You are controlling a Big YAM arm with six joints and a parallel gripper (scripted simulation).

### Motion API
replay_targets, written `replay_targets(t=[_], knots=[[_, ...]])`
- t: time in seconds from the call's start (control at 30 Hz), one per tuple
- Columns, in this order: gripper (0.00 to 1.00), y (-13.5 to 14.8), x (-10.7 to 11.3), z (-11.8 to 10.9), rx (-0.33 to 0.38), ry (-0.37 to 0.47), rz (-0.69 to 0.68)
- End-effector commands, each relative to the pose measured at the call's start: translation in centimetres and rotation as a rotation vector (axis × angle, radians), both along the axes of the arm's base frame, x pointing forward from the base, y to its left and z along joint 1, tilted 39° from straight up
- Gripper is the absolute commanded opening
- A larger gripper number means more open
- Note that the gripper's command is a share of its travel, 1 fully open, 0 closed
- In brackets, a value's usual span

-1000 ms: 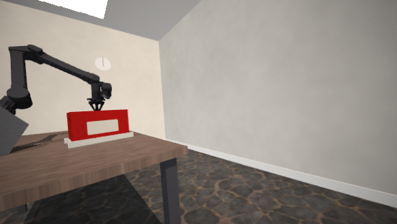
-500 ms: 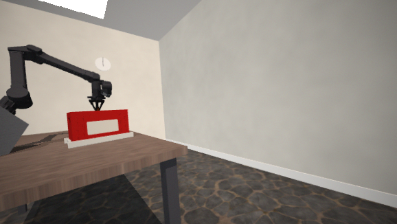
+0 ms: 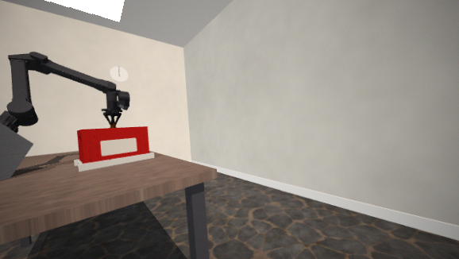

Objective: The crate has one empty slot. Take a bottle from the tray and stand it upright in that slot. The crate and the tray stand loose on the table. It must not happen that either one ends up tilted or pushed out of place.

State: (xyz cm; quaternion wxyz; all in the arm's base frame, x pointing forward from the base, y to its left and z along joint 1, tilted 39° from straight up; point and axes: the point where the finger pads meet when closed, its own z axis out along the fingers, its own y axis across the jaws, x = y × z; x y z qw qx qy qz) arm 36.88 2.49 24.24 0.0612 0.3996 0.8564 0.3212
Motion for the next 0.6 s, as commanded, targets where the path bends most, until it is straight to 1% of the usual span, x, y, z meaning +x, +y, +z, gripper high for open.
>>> replay_targets(t=[0.0, 0.57], knots=[[0.00, -1.48, 0.67, 4.14, -0.021, -0.085, -0.013], [0.00, -2.05, 0.38, 5.06, -0.023, -0.085, -0.013]])
